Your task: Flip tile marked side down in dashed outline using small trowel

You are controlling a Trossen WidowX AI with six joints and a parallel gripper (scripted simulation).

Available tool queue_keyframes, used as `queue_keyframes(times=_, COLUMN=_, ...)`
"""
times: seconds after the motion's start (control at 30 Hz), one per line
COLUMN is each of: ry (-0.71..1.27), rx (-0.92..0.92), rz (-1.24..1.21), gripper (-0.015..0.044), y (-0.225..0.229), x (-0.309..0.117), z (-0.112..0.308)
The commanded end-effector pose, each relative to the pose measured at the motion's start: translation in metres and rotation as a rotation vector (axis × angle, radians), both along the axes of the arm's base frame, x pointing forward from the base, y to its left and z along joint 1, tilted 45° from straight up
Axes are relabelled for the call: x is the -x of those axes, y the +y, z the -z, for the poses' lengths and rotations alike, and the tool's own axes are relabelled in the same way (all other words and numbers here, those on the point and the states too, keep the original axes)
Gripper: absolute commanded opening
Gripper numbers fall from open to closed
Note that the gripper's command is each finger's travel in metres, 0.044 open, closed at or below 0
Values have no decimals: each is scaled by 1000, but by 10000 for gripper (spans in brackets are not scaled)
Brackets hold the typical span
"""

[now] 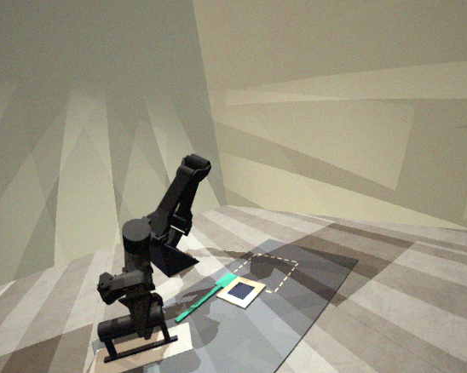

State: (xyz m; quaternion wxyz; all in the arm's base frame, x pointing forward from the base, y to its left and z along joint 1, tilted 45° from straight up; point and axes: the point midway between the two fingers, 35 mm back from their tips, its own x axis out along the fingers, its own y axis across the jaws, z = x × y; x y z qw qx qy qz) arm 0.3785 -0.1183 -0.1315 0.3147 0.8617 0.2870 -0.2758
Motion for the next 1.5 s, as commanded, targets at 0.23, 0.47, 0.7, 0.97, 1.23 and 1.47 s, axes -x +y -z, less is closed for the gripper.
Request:
queue_keyframes(times=0.23, ry=4, rx=-1, rz=7, gripper=83, y=-1, x=0, z=2)
queue_keyframes(times=0.47, ry=4, rx=-1, rz=7, gripper=36, y=-1, x=0, z=2)
queue_keyframes(times=0.7, ry=4, rx=0, rz=6, gripper=0, y=-5, x=-1, z=-2)
queue_keyframes(times=0.97, ry=3, rx=0, rz=3, gripper=0, y=-43, x=-5, z=-42)
queue_keyframes(times=1.23, ry=3, rx=0, rz=3, gripper=0, y=-43, x=-5, z=-42)
queue_keyframes(times=1.47, ry=3, rx=0, rz=3, gripper=0, y=-43, x=-5, z=-42)
